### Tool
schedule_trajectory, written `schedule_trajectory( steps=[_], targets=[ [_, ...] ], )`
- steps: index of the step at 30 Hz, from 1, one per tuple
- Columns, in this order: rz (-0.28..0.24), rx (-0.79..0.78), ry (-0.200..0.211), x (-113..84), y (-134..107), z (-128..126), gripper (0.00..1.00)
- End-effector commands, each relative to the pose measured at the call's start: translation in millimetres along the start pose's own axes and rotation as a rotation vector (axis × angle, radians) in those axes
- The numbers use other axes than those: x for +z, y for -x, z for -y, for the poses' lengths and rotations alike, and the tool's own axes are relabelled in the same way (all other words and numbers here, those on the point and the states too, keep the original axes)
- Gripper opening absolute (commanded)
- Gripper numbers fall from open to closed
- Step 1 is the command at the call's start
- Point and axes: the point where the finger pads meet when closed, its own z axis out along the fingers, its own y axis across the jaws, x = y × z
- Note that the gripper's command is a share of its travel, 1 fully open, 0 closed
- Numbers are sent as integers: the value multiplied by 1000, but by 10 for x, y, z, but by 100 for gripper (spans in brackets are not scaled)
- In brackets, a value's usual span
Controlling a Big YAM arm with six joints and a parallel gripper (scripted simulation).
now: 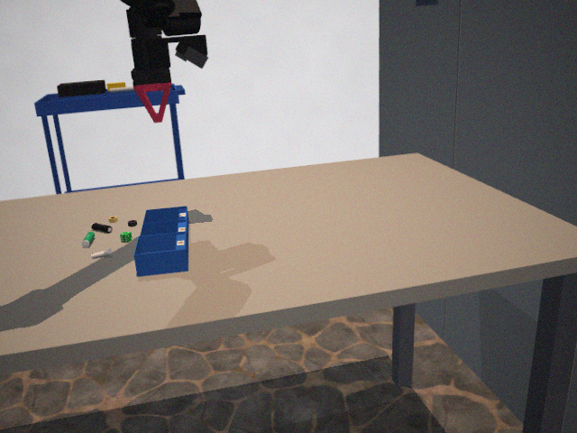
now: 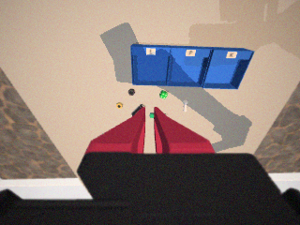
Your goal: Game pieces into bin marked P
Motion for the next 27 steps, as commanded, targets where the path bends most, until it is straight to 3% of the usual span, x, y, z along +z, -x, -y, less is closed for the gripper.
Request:
schedule_trajectory(
  steps=[1,5,22,23,27],
  targets=[
    [-30,34,-15,80,-43,30,9],
    [1,16,0,-48,-17,-86,9],
    [5,19,1,-47,-7,-101,9],
    [-10,113,-7,120,-56,68,30],
    [-5,269,-4,373,-221,165,30]
  ],
)
